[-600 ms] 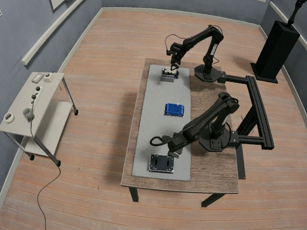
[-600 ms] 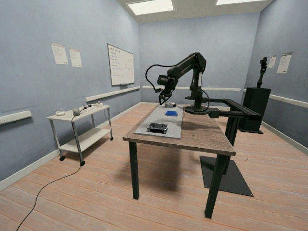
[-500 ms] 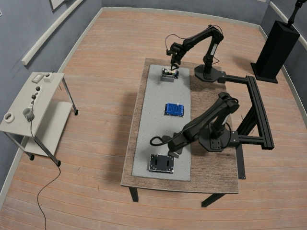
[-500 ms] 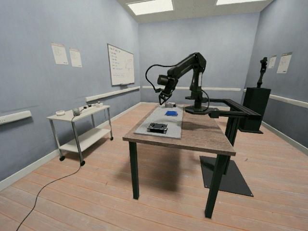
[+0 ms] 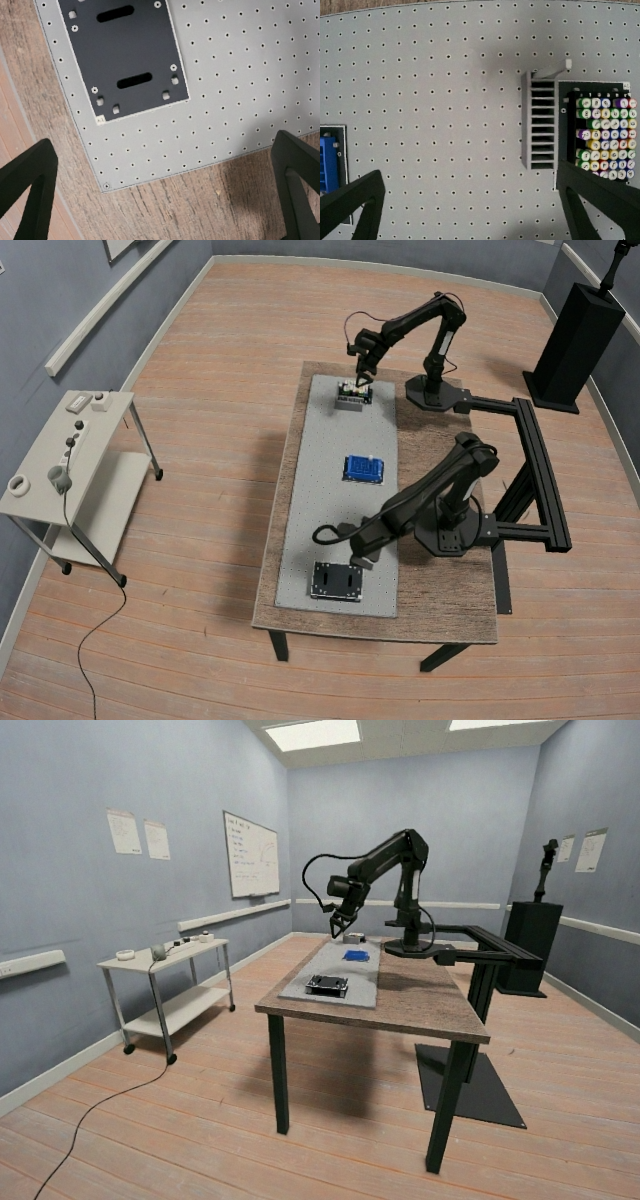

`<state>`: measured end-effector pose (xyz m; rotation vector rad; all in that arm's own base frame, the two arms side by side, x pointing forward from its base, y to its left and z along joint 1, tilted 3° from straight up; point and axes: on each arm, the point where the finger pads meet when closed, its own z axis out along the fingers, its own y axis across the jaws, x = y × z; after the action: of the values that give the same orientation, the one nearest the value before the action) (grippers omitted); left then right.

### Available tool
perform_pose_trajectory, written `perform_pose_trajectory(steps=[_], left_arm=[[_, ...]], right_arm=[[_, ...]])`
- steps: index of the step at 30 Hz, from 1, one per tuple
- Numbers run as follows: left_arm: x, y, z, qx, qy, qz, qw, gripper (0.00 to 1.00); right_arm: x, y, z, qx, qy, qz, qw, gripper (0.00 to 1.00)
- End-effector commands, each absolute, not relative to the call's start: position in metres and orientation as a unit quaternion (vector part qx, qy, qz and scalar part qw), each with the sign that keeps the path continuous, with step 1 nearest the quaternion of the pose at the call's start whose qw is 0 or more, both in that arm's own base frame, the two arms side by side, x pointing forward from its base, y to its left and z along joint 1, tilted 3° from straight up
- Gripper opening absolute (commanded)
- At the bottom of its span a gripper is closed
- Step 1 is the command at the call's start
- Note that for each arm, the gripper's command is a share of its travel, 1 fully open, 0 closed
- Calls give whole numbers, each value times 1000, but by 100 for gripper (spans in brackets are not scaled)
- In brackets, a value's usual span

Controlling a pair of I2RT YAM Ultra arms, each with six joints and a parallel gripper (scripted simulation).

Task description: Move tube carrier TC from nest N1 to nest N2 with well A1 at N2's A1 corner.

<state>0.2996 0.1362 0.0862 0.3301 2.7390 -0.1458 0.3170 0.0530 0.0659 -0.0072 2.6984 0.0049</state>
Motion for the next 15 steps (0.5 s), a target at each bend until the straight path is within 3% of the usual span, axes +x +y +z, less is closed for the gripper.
perform_pose_trajectory(steps=[1, 6, 15], left_arm=[[305, 140, 91, 114, 972, -42, 200, 100], [316, 158, 90, 65, 969, -4, 239, 100], [306, 180, 61, -59, 952, 47, 297, 100]], right_arm=[[323, 55, 71, -5, 972, 5, 234, 100], [353, 89, 83, -54, 958, 29, 281, 100], [388, 239, 96, -218, 904, 100, 353, 100]])
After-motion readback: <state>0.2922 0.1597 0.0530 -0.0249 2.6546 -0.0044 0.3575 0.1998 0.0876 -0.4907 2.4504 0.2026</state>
